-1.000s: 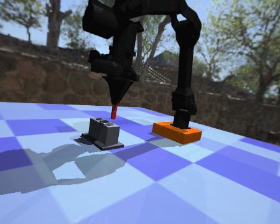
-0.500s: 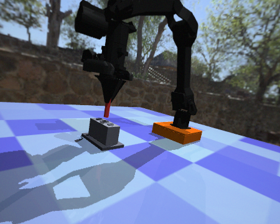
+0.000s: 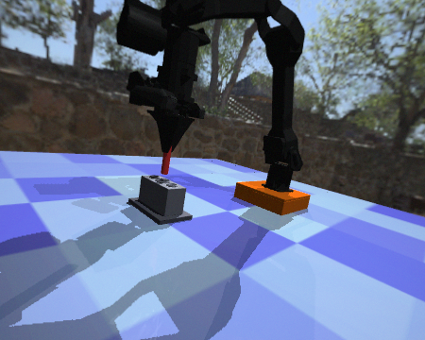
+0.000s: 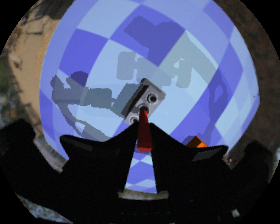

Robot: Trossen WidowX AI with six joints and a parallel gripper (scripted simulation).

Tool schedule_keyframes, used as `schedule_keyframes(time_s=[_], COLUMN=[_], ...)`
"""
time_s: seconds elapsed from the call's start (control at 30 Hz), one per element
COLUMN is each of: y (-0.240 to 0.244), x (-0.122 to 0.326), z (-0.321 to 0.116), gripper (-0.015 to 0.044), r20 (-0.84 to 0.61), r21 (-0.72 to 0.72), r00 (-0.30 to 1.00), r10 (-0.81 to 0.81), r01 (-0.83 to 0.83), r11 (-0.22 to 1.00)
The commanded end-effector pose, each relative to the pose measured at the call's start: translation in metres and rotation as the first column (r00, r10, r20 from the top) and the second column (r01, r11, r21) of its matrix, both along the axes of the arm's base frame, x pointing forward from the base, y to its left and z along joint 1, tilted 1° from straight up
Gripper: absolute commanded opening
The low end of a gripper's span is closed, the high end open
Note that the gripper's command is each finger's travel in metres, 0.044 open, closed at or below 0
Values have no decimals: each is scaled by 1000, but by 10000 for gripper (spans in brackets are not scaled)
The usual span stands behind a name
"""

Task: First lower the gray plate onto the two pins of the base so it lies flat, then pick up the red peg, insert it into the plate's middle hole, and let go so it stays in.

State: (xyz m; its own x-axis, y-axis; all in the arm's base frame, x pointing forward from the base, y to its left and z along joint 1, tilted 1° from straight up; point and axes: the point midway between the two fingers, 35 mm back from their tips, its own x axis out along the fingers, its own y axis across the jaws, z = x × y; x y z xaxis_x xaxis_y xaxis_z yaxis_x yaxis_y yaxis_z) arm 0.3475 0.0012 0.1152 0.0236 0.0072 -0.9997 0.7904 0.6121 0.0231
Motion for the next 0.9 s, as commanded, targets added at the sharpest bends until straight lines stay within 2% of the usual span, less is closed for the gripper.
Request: schedule_keyframes(time_s=[0.0,0.87], y=[1,1], x=[0,-1], z=[0,-18], gripper=[0,0], r20=[-3,-3], r21=[3,3], r00=[1000,1000], r10=[4,4], r01=[-4,-4], r11=[1000,1000])
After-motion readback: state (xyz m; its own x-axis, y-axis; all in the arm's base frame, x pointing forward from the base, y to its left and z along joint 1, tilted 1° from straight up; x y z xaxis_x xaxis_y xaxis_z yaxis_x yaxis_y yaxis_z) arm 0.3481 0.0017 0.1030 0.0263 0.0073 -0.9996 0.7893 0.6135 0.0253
